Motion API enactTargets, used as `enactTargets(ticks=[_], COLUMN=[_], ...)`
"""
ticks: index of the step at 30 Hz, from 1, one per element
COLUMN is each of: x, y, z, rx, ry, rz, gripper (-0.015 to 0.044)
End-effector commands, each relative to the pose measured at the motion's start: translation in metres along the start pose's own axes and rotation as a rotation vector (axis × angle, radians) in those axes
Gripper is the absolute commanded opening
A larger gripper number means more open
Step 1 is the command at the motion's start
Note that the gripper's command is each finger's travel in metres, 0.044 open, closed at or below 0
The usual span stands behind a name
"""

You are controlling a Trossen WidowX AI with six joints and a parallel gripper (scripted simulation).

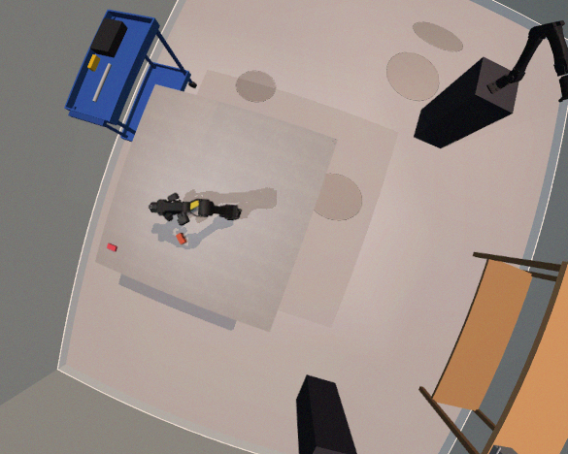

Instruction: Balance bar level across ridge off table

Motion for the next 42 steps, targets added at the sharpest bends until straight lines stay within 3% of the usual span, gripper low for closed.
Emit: enactTargets(ticks=[1, 3, 10, 42], x=[0.0000, 0.0000, 0.0000, 0.0000], y=[0.0000, 0.0000, 0.0000, 0.0000], z=[0.0000, 0.0000, 0.0000, 0.0000], rx=[0.000, 0.000, 0.000, 0.000], ry=[0.000, 0.000, 0.000, 0.000], rz=[0.000, 0.000, 0.000, 0.000], gripper=[0.0000, 0.0000, 0.0167, 0.0171])
Point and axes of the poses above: the point midway between the two fingers, 35 mm back from their tips, its own z axis back along the fingers, its own y axis across the jaws, x = y × z, the point moved 6 cm from there along z, back along the fingers, and after that the axes turned 1 degree about z, right-handed, at the moved point
